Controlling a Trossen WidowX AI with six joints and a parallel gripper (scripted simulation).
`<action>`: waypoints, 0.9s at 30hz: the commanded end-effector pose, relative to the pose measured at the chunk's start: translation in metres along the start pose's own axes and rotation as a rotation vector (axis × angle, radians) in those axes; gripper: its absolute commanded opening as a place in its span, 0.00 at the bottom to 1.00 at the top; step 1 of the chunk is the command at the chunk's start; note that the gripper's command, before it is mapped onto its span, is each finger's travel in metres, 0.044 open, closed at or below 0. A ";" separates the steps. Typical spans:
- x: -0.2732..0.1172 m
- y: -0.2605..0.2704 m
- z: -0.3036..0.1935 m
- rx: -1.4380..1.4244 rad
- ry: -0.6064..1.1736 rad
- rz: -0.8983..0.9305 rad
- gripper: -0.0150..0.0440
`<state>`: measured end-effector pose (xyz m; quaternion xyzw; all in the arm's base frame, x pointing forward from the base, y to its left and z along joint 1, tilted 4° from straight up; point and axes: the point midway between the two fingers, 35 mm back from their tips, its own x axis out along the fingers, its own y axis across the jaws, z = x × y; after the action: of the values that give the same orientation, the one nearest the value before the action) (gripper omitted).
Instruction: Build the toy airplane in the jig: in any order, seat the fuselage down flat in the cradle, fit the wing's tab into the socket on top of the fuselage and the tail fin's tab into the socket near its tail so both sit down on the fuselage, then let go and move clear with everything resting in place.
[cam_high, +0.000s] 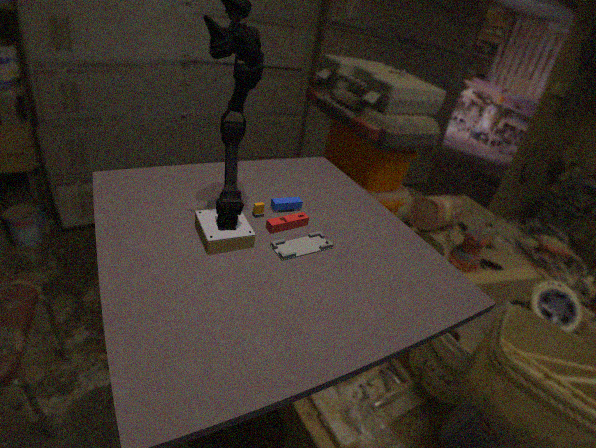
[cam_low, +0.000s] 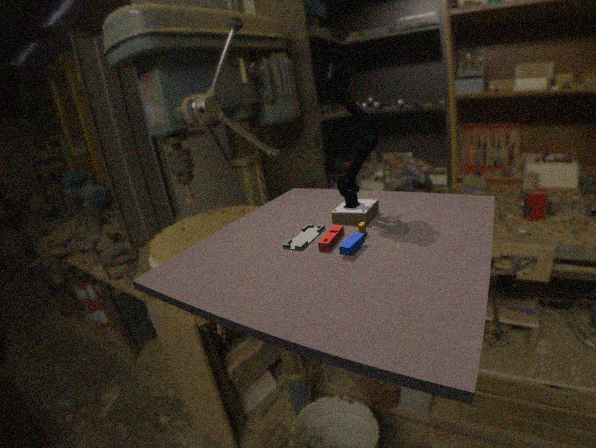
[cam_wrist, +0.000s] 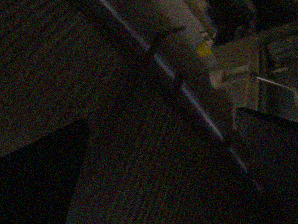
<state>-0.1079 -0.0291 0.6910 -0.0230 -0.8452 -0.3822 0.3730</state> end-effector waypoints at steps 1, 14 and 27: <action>-0.002 -0.026 -0.027 0.003 0.125 -0.067 1.00; -0.082 -0.154 -0.170 -0.318 0.755 -0.339 1.00; -0.265 -0.205 -0.254 -0.549 1.470 -0.341 1.00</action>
<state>0.1327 -0.2777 0.5299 0.2647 -0.3301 -0.5584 0.7136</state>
